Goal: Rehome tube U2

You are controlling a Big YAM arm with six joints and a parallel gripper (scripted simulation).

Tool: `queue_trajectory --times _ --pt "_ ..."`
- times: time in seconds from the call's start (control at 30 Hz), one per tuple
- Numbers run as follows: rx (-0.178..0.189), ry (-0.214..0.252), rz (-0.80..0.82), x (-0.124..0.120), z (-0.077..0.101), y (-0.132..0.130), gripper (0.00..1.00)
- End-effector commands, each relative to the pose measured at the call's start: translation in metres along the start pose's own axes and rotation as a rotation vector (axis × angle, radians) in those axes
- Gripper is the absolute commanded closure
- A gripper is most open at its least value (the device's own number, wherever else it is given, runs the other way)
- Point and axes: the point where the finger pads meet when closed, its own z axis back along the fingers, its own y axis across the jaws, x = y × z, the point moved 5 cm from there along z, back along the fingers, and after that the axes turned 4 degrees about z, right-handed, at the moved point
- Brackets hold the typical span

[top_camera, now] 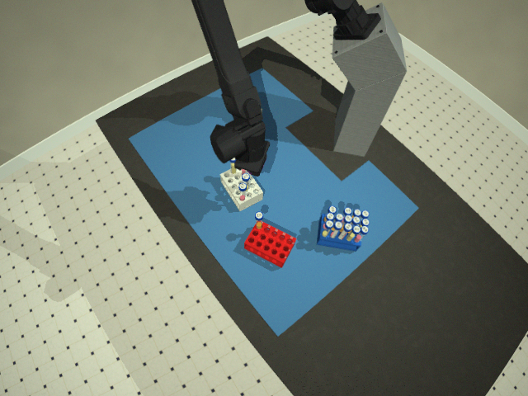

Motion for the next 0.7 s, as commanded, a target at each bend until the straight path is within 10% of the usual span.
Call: queue_trajectory --times 0.0,0.67 --pt "0.018 -0.017 0.013 0.015 0.007 -0.001 1.00" --pt "0.007 -0.009 0.023 0.061 0.007 -0.037 1.00"
